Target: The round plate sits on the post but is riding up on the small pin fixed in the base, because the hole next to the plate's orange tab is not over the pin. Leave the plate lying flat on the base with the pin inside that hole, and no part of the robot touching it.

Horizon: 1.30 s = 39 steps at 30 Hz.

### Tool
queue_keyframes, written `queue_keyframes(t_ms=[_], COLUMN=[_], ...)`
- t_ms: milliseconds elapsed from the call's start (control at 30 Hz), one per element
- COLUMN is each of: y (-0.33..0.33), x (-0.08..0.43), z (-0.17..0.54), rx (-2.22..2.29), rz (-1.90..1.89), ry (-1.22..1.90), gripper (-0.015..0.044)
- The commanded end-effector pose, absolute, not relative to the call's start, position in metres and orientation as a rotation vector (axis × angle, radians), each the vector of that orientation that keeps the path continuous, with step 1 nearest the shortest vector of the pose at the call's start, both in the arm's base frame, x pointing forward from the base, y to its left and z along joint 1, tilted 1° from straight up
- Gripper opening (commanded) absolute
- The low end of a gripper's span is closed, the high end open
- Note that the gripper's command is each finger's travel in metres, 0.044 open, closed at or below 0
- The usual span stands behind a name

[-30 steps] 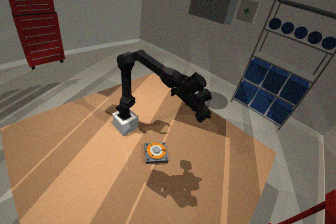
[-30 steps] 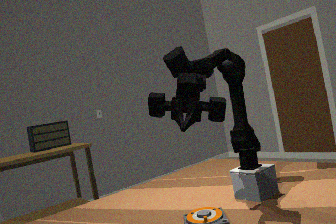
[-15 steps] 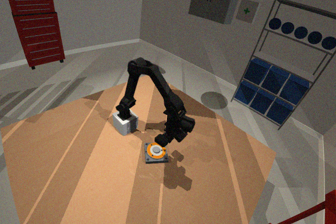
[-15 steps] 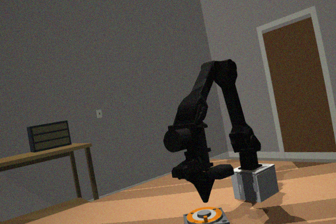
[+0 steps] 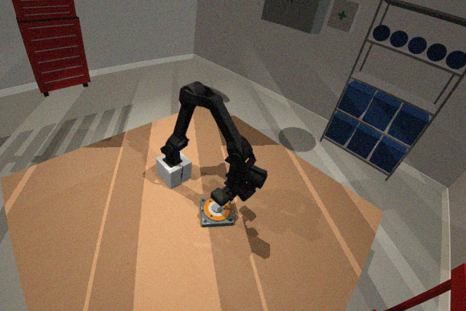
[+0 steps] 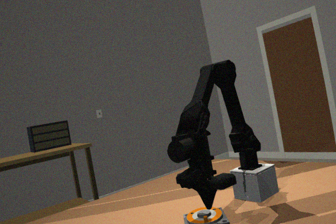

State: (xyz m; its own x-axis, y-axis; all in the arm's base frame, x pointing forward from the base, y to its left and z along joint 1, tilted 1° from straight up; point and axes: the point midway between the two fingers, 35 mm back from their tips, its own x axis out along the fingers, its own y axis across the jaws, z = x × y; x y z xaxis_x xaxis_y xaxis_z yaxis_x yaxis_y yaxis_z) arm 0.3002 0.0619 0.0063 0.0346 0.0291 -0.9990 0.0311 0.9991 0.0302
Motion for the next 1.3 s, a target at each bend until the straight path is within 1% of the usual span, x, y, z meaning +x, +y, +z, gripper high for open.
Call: queue_keyframes(t_ms=[0, 1267], y=[0.061, 0.032], x=[0.295, 0.325], z=[-0.019, -0.022], rx=[0.045, 0.044], rz=[-0.01, -0.012], ry=[1.551, 1.549], gripper=[0.0, 0.0])
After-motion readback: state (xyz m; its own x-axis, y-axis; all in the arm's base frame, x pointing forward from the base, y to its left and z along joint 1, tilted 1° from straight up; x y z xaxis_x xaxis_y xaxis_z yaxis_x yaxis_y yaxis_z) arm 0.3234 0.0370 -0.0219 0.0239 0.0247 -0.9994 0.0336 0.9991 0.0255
